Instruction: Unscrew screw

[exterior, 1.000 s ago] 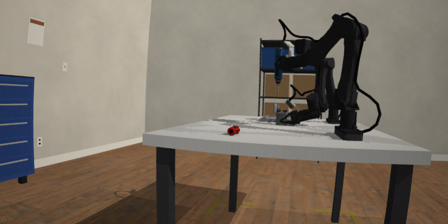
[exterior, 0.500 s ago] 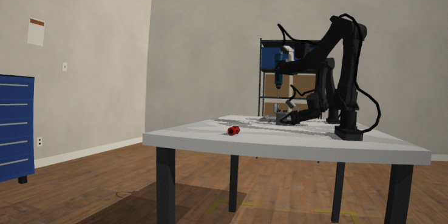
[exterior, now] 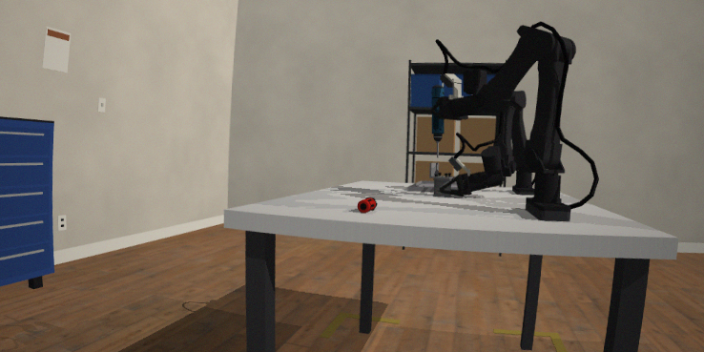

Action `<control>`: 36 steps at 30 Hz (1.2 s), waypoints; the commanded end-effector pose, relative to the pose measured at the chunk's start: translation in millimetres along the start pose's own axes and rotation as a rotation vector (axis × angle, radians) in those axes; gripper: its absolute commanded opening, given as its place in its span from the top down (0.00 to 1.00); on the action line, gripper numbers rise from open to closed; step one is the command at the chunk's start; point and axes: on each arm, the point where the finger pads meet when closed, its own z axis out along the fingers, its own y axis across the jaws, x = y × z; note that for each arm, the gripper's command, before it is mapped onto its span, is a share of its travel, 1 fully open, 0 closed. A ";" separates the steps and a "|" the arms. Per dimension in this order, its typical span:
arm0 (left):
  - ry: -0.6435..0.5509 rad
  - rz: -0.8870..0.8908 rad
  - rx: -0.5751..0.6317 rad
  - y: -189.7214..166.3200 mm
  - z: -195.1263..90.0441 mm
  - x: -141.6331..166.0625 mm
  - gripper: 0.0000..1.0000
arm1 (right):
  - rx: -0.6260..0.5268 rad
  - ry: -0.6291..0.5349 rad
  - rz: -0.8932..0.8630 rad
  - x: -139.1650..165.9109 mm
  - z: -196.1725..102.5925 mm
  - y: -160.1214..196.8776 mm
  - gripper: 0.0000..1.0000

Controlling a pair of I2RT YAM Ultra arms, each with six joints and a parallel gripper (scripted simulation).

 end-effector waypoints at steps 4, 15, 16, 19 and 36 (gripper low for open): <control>-0.136 -0.012 0.013 -4.3 -3.8 -37.2 0.58 | 0.002 -0.008 0.011 -4.4 -0.2 0.7 0.41; -0.151 -0.011 0.014 -5.5 -3.9 -41.7 0.58 | 0.002 -0.008 0.011 -4.4 -0.2 0.7 0.41; -0.148 -0.011 0.014 -5.6 -3.8 -40.0 0.58 | 0.002 -0.008 0.011 -4.4 -0.2 0.7 0.41; -0.144 -0.011 0.014 -5.6 -2.6 -37.7 0.58 | 0.002 -0.008 0.011 -4.4 -0.2 0.7 0.41; -0.176 -0.011 0.014 -5.6 -4.1 -36.8 0.58 | 0.002 -0.008 0.011 -4.4 -0.2 0.7 0.41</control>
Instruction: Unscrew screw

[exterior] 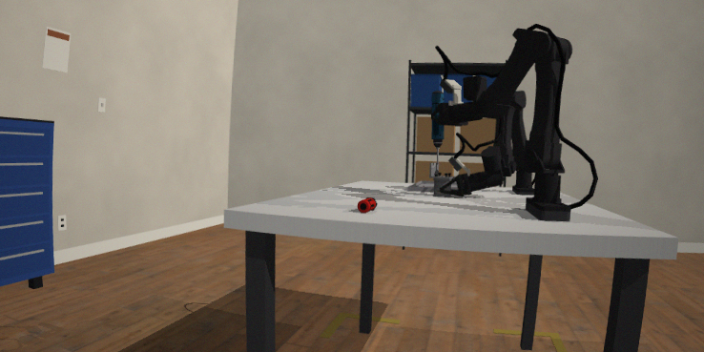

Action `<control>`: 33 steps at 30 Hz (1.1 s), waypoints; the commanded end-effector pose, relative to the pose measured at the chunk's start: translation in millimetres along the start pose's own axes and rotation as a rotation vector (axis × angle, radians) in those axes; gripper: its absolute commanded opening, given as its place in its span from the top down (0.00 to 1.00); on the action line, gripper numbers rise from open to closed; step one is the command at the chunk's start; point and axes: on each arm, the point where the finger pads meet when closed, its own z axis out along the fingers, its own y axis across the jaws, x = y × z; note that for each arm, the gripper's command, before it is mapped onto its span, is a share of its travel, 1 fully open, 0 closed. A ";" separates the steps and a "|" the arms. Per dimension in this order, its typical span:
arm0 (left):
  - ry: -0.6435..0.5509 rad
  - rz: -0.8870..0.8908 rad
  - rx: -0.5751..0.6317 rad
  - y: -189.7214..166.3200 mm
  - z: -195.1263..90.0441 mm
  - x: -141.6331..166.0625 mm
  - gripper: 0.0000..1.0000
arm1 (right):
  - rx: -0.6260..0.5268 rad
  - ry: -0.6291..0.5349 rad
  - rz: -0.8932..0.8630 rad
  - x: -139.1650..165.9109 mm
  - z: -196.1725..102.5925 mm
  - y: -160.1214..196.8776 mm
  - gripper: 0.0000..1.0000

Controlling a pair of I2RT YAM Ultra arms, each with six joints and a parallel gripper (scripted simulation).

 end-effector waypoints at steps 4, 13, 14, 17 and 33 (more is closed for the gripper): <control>-0.179 -0.010 0.015 -6.0 -4.3 -57.2 0.58 | 0.002 -0.008 0.011 -4.4 -0.2 0.7 0.41; -0.152 -0.010 0.014 -5.8 -0.4 -43.0 0.58 | 0.002 -0.008 0.011 -4.4 -0.2 0.7 0.41; -0.144 -0.010 0.014 -5.8 -0.1 -39.0 0.58 | 0.002 -0.008 0.011 -4.4 -0.2 0.7 0.41; -0.154 -0.010 0.014 -5.8 -4.2 -42.6 0.58 | 0.002 -0.008 0.011 -4.4 -0.2 0.7 0.41; -0.129 -0.010 0.014 -5.5 -3.8 -21.3 0.58 | 0.002 -0.008 0.011 -4.4 -0.2 0.7 0.41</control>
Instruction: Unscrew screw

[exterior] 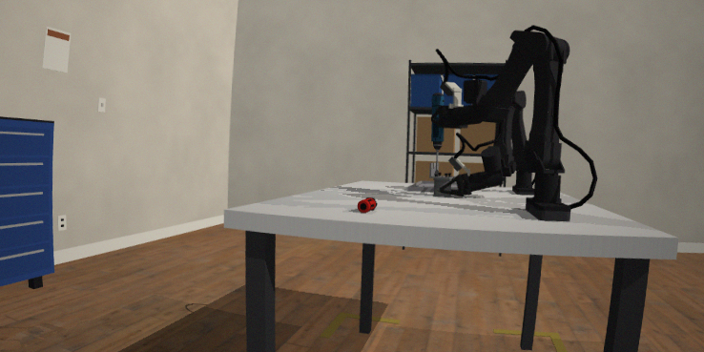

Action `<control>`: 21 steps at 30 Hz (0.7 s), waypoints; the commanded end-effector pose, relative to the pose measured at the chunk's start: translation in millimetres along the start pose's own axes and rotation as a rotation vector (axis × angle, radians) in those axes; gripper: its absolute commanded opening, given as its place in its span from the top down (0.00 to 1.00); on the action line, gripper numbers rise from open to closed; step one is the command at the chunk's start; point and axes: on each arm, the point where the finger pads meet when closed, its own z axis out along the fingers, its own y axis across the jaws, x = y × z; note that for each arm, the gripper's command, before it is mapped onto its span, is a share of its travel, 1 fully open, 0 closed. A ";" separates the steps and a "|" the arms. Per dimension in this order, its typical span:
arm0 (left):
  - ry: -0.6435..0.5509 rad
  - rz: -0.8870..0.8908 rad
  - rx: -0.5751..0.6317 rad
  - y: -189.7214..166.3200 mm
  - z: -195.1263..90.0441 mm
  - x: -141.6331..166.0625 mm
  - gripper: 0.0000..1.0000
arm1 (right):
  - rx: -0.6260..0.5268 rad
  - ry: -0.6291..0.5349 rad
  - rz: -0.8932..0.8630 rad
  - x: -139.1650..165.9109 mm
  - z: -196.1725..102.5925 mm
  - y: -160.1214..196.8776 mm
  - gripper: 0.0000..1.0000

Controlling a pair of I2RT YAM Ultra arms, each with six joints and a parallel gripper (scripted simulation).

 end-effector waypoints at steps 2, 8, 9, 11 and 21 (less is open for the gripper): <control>-0.152 -0.010 0.014 -5.9 -0.7 -46.8 0.58 | 0.002 -0.008 0.011 -4.4 -0.2 0.7 0.41; -0.130 -0.010 0.014 -5.8 2.9 -35.4 0.58 | 0.002 -0.008 0.011 -4.4 -0.2 0.7 0.41; -0.121 -0.010 0.013 -5.7 1.9 -30.8 0.58 | 0.002 -0.008 0.011 -4.4 -0.2 0.7 0.41; -0.123 -0.010 0.013 -5.6 -3.4 -30.1 0.58 | 0.002 -0.008 0.011 -4.4 -0.2 0.7 0.41; -0.153 -0.010 0.014 -5.8 -0.4 -39.9 0.58 | 0.002 -0.008 0.011 -4.4 -0.2 0.7 0.41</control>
